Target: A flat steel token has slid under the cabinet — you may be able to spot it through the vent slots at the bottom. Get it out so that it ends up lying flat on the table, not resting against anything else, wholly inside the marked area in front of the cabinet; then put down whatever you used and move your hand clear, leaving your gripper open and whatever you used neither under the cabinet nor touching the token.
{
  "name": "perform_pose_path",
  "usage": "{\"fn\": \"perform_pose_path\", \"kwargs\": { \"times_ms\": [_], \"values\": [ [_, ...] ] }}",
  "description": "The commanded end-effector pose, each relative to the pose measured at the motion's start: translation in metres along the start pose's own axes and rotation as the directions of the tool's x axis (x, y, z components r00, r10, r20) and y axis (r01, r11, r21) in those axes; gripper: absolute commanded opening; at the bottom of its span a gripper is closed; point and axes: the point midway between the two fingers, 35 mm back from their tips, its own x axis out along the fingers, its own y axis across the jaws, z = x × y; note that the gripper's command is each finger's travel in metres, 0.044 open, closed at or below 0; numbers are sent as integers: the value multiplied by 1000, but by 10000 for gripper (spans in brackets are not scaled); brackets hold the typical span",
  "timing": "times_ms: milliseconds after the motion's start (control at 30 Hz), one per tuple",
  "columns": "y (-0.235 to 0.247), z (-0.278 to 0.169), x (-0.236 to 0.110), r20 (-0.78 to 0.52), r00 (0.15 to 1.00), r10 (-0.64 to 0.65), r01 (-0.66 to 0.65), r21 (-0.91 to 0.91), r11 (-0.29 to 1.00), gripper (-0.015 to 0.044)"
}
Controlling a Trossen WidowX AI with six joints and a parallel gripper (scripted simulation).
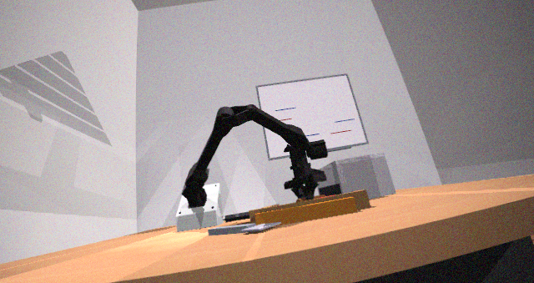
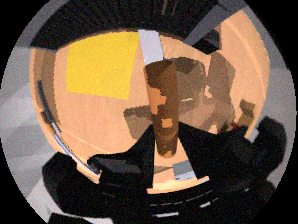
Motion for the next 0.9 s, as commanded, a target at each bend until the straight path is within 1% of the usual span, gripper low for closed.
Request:
{"fn": "perform_pose_path", "kwargs": {
  "times_ms": [0, 500, 867],
  "values": [
    [0, 6, 0, 2, 1000, -2, 2, 4, 1000, 0],
    [0, 19, 0, 3, 1000, -2, 2, 4, 1000, 0],
    [0, 20, 2, 3, 1000, -2, 2, 4, 1000, 0]
  ]
}}
